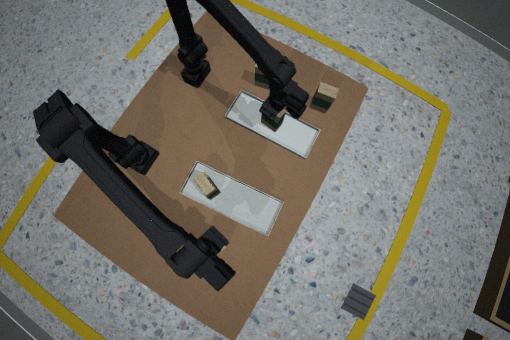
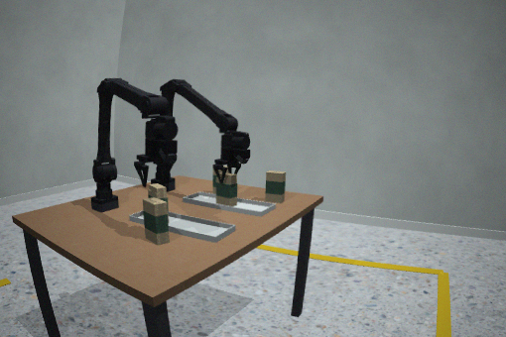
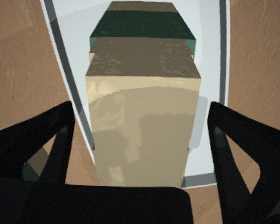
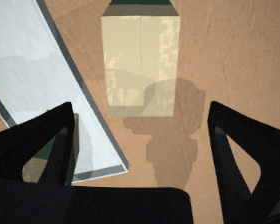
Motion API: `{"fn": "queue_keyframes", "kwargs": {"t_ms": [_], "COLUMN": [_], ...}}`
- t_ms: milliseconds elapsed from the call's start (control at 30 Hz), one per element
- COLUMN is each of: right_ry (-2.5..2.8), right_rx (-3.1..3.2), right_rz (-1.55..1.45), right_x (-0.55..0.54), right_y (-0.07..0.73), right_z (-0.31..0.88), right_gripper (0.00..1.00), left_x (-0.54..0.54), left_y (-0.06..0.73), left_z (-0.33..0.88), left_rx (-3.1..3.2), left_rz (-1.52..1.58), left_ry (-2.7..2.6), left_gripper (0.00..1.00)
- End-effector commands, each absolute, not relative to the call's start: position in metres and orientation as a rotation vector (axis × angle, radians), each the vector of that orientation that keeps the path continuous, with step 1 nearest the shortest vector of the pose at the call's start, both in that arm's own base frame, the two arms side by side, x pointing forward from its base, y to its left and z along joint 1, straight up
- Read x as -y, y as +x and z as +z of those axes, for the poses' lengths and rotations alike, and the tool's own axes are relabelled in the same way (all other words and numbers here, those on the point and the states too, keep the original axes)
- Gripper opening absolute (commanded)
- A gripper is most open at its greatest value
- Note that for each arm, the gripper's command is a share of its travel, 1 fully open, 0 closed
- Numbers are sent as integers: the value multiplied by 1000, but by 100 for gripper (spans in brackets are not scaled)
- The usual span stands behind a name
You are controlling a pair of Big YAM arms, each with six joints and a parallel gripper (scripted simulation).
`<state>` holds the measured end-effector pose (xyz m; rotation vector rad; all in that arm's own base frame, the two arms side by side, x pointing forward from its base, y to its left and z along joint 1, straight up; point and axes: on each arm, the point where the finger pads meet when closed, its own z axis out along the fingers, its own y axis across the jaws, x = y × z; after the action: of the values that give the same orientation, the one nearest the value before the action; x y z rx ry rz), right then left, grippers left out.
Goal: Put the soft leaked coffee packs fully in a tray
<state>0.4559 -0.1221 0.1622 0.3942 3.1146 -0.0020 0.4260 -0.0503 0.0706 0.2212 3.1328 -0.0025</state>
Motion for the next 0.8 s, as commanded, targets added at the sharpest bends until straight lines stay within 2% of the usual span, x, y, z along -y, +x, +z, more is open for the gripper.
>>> {"fn": "queue_keyframes", "kwargs": {"t_ms": [0,333,767], "right_ry": [385,385,385], "right_rx": [-3081,-3081,-3081], "right_rz": [-8,-8,-8], "right_x": [123,123,123], "right_y": [466,466,466], "right_z": [175,175,175], "right_gripper": [79,79,79], "left_x": [51,50,51], "left_y": [438,444,436], "left_z": [81,159,169], "left_rx": [-3101,-3065,-3098], "left_rz": [-2,-3,-3], "left_ry": [212,188,212], "left_gripper": [79,79,79]}}
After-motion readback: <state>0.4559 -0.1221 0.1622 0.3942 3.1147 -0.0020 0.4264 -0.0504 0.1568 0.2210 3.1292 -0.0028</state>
